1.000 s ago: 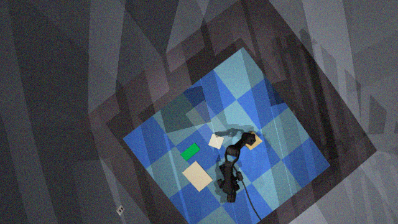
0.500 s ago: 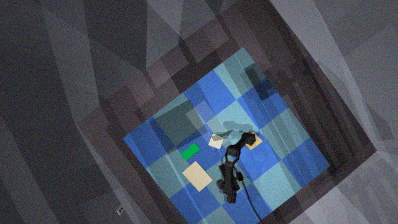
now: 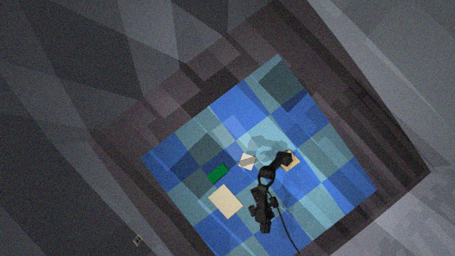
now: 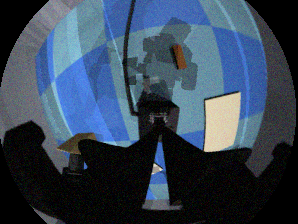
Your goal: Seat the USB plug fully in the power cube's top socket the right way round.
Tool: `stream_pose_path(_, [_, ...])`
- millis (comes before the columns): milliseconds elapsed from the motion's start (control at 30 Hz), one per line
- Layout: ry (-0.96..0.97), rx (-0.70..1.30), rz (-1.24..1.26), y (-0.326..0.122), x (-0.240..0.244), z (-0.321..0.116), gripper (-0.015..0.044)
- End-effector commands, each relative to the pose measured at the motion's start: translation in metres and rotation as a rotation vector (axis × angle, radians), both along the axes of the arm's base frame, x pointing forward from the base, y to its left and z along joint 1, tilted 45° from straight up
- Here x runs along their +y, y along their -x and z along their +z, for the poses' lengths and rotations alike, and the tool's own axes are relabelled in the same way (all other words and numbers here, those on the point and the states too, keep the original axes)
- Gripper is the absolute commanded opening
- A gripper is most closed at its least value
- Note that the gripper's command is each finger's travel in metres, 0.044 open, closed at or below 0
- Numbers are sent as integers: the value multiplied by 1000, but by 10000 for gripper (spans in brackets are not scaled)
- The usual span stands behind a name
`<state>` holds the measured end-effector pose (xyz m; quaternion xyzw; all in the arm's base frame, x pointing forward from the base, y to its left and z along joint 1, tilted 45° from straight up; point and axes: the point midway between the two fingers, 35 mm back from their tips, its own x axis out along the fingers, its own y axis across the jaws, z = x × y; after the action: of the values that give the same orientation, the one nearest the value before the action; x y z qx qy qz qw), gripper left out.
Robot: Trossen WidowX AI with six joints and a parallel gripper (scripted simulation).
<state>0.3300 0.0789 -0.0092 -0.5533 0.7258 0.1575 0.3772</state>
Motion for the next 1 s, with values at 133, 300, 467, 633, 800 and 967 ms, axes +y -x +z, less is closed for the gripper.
stream_pose_path(133, [-3,-1,-2,0,5,4,0])
stream_pose_path(300, [-3,-1,-2,-1,7,6,0])
stream_pose_path(467, [-3,-1,-2,-1,9,8,0])
stream_pose_path(633, [4,-32,-34,-1,8,8,0])
stream_pose_path(800, [16,-111,-118,-1,7,7,0])
stream_pose_path(967, [31,-206,-218,-1,7,7,0])
